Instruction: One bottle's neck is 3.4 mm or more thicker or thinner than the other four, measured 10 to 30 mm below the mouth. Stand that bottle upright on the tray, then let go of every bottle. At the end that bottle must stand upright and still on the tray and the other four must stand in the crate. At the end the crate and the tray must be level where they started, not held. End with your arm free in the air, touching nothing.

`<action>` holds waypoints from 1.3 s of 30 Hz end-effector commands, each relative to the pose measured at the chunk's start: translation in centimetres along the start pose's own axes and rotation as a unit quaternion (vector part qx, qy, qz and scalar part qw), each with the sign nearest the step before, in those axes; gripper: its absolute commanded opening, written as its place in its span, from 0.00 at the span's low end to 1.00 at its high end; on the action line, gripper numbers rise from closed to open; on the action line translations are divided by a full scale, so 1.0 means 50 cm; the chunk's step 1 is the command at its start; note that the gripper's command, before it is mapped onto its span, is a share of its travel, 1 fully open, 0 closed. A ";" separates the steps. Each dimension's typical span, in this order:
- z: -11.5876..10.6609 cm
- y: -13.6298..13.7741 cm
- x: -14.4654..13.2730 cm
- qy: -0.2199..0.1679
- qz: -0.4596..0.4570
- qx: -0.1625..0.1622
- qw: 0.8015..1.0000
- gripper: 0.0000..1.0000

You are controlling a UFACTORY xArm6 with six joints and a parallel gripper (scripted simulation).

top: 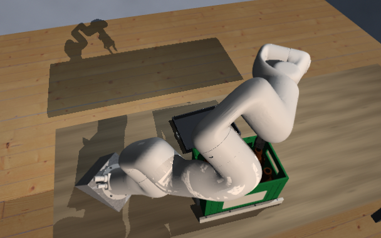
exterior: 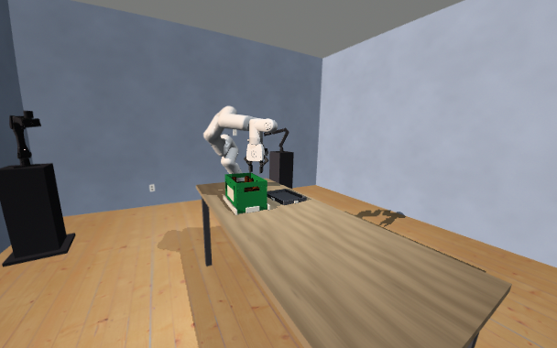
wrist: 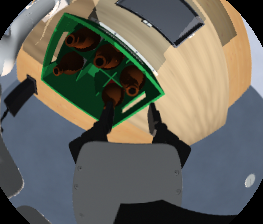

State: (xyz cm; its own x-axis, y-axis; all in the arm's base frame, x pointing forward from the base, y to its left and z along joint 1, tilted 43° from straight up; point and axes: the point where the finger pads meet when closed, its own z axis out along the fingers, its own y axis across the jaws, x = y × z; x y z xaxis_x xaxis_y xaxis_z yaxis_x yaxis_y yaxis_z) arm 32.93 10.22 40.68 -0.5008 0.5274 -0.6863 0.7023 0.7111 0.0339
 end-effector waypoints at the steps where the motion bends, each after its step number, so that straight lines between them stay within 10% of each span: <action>1: 0.001 0.000 -0.001 0.000 0.000 -0.001 1.000 0.65; 39: 0.072 0.002 -0.001 0.000 0.000 -0.001 1.000 0.65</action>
State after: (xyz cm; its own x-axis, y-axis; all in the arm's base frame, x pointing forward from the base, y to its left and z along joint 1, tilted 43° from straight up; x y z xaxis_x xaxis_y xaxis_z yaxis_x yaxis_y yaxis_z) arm 34.81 8.60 38.11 -0.5009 0.5275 -0.6862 0.7022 0.7112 0.0341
